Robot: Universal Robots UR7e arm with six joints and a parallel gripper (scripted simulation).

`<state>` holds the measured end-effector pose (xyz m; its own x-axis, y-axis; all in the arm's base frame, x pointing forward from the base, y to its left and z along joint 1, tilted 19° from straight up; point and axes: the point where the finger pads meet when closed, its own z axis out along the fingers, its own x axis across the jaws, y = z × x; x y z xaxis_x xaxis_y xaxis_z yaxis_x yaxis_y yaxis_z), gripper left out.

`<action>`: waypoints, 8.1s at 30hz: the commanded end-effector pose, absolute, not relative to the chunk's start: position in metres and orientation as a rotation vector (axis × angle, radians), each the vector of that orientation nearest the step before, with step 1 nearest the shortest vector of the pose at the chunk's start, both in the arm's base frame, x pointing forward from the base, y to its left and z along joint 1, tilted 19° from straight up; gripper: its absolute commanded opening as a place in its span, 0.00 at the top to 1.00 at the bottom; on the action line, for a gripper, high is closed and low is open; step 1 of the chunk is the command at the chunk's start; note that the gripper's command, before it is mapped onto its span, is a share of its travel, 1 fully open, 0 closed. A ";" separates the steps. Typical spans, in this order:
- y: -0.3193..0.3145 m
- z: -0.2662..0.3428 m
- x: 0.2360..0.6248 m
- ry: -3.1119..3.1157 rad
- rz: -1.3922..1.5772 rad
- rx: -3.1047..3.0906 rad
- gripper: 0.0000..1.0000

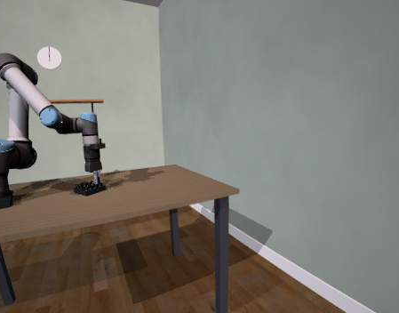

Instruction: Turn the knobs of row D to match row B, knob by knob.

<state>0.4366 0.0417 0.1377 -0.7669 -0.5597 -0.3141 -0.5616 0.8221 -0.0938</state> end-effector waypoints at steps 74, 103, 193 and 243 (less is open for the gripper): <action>0.038 0.173 0.425 2.649 -0.005 -0.925 0.54; 0.038 0.175 0.423 2.684 0.014 -0.819 0.54; 0.075 0.187 0.387 2.634 0.328 1.153 0.54; 0.079 0.164 0.394 2.619 0.333 1.193 0.54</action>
